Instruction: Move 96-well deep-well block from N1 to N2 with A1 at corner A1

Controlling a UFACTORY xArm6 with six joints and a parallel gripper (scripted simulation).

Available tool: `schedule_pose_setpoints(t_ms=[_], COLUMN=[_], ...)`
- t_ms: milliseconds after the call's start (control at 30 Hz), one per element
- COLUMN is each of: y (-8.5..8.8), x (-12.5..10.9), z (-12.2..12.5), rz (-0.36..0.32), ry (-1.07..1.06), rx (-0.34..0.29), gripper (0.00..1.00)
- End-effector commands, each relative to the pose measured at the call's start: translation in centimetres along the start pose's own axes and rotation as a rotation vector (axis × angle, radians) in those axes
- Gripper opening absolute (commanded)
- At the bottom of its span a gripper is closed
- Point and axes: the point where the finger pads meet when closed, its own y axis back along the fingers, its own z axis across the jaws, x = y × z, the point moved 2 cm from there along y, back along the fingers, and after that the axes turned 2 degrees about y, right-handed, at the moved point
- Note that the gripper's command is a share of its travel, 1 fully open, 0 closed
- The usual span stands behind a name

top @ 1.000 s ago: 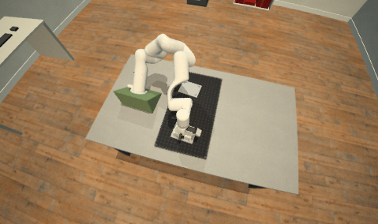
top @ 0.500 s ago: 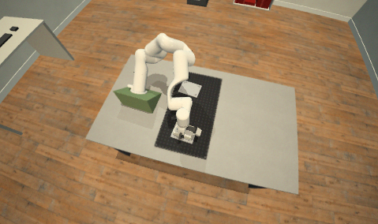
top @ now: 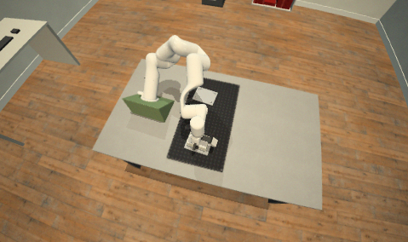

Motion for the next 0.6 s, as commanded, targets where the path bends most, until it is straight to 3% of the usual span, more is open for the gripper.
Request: schedule_pose_setpoints(t_ms=[0, 567], y=[0.9, 3.4], x=[0.2, 0.1], z=[0.1, 0.1], rz=[0.004, 0.004], ry=[0.001, 0.001], rx=[-0.003, -0.003], gripper=[0.00, 0.00])
